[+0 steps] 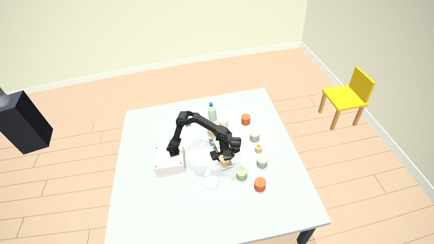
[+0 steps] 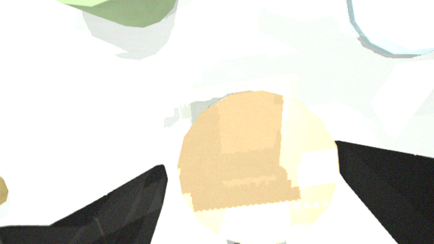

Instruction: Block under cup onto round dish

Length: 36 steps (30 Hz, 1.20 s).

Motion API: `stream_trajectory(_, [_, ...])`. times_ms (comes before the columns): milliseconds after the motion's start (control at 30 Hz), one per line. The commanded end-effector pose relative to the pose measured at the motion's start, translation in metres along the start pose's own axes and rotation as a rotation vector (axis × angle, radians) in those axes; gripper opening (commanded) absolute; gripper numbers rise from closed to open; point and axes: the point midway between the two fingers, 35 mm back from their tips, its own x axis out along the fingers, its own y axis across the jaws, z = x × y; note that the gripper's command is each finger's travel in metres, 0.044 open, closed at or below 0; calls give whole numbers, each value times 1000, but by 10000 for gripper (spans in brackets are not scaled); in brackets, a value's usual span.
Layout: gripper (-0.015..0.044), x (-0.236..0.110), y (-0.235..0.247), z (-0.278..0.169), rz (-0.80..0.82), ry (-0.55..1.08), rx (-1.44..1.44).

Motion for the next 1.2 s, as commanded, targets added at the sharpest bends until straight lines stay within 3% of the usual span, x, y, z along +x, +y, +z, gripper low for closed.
stream_trajectory(0, [440, 9, -2, -1, -9, 0, 5])
stream_trajectory(400, [440, 25, -3, -1, -9, 0, 5])
stream_trajectory(500, [361, 25, -3, -1, -9, 0, 5])
stream_trajectory(767, [308, 25, -3, -1, -9, 0, 5])
stream_trajectory(1167, [0, 15, -1, 0, -9, 0, 5])
